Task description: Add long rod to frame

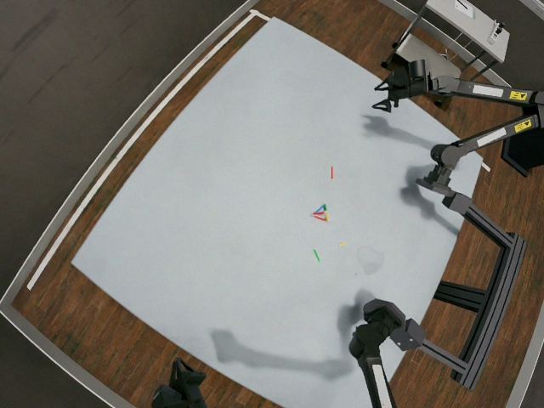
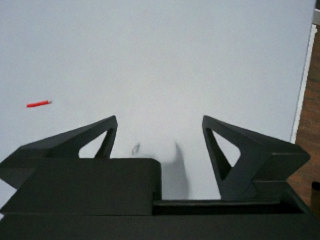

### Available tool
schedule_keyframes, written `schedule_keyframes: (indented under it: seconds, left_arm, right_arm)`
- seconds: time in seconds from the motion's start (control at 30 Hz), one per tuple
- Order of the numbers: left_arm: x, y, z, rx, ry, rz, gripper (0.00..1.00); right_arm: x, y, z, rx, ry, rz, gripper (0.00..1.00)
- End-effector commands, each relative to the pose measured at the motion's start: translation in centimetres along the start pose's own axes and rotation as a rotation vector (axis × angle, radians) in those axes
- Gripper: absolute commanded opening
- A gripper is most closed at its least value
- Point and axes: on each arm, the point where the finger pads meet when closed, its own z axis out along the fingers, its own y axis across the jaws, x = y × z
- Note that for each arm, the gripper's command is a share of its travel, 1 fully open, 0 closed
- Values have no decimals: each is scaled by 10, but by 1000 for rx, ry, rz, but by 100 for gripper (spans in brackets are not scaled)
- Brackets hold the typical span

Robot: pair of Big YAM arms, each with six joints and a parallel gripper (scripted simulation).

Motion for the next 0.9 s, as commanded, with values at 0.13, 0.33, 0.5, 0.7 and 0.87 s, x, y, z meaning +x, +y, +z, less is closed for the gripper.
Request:
schedule_keyframes:
  seconds: [0.13, 0.33, 0.5, 0.7, 0.87]
  left_arm:
    - [-6, 3, -4, -4, -14, -1, 15]
    - [-6, 3, -4, -4, -14, -1, 15]
    - [-6, 3, -4, -4, -14, -1, 15]
    - [-6, 3, -4, -4, -14, -1, 15]
    - [-6, 3, -4, -4, -14, -1, 15]
  right_arm:
    - [-9, -113, -10, 62, 6, 64, 100]
    - [-10, -235, -33, 134, -18, 186, 100]
    - [-12, -304, -48, 179, -38, 237, 100]
    - [-13, -331, -54, 196, -46, 255, 100]
    - [-14, -343, -56, 204, -52, 259, 100]
